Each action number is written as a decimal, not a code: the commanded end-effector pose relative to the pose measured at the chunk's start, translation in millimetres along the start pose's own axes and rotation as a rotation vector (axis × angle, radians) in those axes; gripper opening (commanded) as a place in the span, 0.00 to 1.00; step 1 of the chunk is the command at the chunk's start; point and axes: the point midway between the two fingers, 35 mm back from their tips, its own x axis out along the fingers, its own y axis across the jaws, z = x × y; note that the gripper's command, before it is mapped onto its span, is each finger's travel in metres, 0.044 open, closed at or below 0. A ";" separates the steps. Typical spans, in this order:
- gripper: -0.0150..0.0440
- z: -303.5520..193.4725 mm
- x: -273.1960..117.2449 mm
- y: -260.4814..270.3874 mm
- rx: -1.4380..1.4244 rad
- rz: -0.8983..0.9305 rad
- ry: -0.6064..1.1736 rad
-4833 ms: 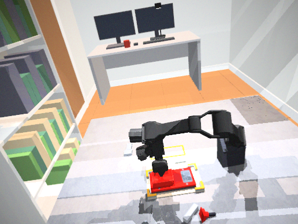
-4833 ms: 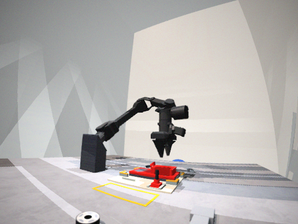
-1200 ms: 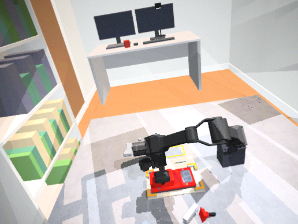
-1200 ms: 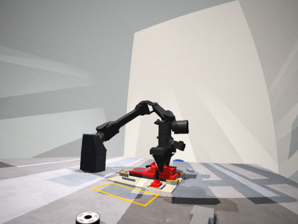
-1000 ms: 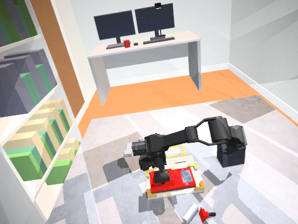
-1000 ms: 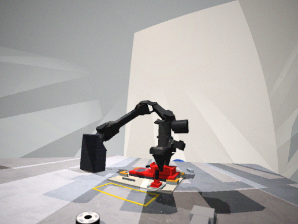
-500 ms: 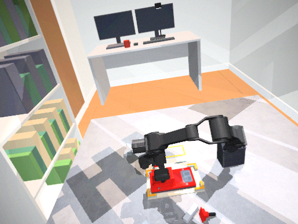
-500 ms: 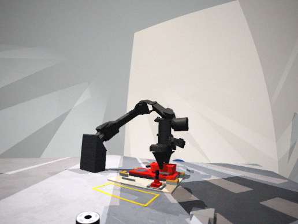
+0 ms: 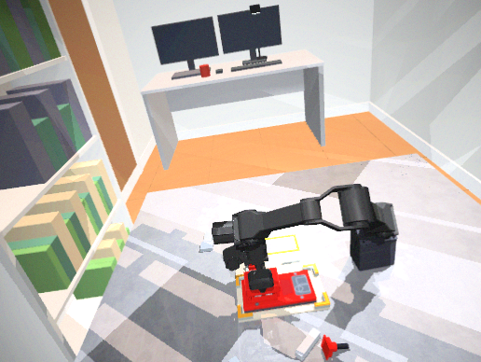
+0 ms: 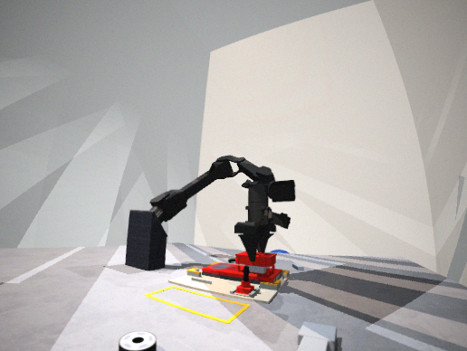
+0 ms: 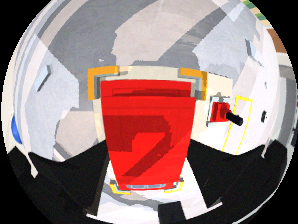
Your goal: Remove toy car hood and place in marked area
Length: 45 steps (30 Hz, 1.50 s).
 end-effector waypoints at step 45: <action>0.25 -30.3 -56.0 -184.4 -0.001 -0.027 -0.004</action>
